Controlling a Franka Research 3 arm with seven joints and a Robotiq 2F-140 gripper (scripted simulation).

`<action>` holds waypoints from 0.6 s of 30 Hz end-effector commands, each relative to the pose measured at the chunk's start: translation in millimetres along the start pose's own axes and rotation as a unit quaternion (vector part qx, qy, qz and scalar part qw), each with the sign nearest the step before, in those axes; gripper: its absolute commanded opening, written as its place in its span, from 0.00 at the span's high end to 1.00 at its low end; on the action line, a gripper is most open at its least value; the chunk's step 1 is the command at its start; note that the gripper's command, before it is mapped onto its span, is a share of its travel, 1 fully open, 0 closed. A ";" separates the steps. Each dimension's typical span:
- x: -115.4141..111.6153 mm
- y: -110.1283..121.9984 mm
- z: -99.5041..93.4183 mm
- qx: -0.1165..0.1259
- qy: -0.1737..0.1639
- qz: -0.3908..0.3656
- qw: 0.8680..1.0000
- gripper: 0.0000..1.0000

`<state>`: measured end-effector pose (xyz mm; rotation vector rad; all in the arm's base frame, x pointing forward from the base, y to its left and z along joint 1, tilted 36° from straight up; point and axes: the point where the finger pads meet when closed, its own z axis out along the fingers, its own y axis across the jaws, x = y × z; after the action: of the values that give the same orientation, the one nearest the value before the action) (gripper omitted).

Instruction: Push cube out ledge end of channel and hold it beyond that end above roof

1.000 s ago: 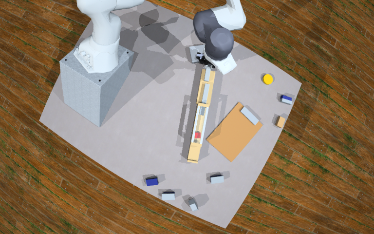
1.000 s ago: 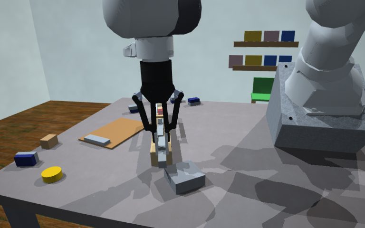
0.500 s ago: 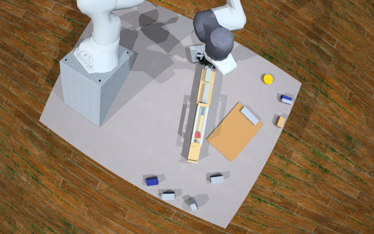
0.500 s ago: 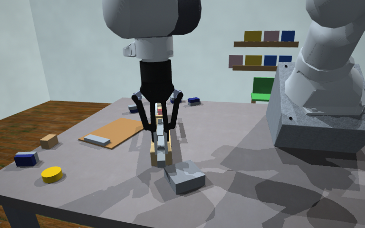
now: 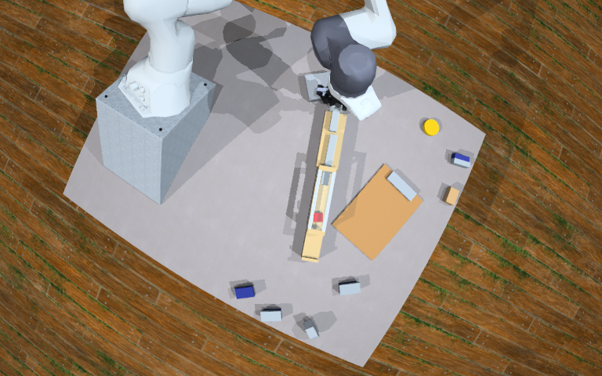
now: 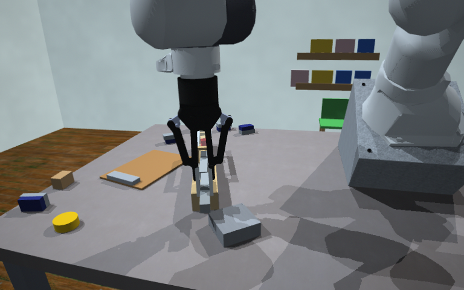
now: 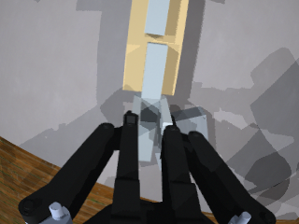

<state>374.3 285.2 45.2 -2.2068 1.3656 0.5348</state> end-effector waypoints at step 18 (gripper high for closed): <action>2.7 -2.2 -0.1 0.002 0.001 0.003 1.000 1.00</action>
<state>374.0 285.8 44.2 -2.2040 1.3674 0.5395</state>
